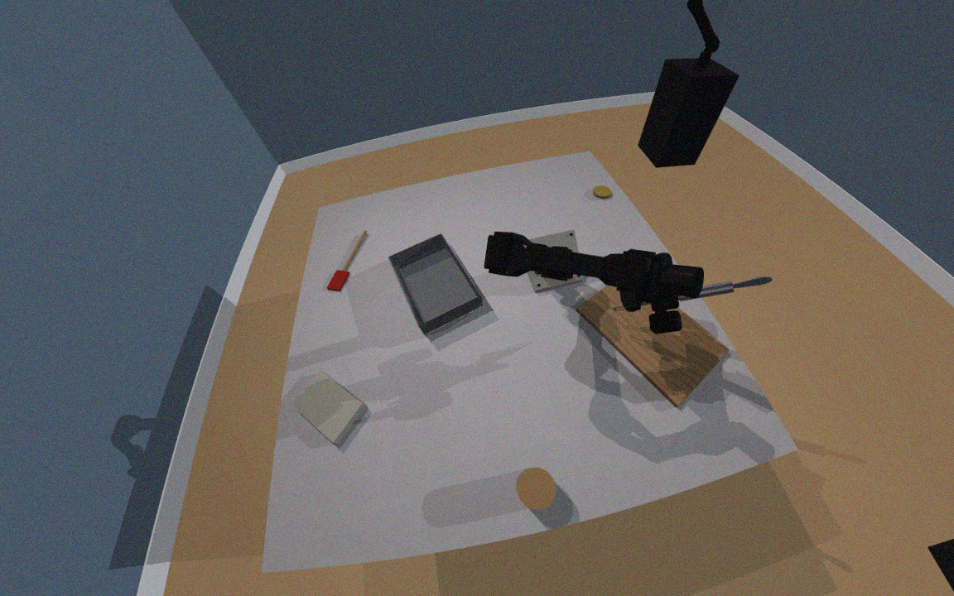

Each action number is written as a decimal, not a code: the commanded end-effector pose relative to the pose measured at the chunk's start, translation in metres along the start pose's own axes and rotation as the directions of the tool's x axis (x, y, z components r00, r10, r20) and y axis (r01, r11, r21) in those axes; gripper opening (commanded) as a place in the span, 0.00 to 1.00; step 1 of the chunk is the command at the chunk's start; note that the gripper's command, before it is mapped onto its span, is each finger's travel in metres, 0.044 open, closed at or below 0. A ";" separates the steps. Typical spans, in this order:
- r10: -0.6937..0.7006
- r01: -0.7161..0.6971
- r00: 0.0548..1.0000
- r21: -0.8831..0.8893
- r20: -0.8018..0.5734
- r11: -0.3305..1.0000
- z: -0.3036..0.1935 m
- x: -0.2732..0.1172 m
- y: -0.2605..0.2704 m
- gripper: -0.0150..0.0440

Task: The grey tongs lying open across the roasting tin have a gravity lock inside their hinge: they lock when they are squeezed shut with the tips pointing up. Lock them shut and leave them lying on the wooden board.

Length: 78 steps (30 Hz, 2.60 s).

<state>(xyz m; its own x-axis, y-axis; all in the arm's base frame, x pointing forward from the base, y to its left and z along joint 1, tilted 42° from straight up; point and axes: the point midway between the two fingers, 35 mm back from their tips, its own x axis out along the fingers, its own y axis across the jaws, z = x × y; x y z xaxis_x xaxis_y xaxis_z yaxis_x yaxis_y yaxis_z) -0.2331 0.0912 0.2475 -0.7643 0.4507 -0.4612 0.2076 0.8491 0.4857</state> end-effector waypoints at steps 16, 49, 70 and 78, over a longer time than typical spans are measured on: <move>-0.014 0.004 0.947 0.031 0.321 1.000 0.000 0.012 0.003 0.00; 0.082 -0.063 0.757 -0.053 0.648 0.997 -0.003 0.022 0.010 0.00; 0.127 -0.113 0.750 -0.064 0.649 0.992 0.015 0.045 0.013 0.00; 0.147 -0.135 0.746 -0.069 0.650 0.988 0.023 0.055 0.015 0.00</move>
<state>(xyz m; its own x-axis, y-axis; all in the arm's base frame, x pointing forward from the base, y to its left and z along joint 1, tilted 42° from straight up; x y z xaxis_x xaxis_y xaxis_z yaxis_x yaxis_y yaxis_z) -0.2576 0.1317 0.2180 -0.1506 0.6326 -0.7597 0.2679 0.7658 0.5846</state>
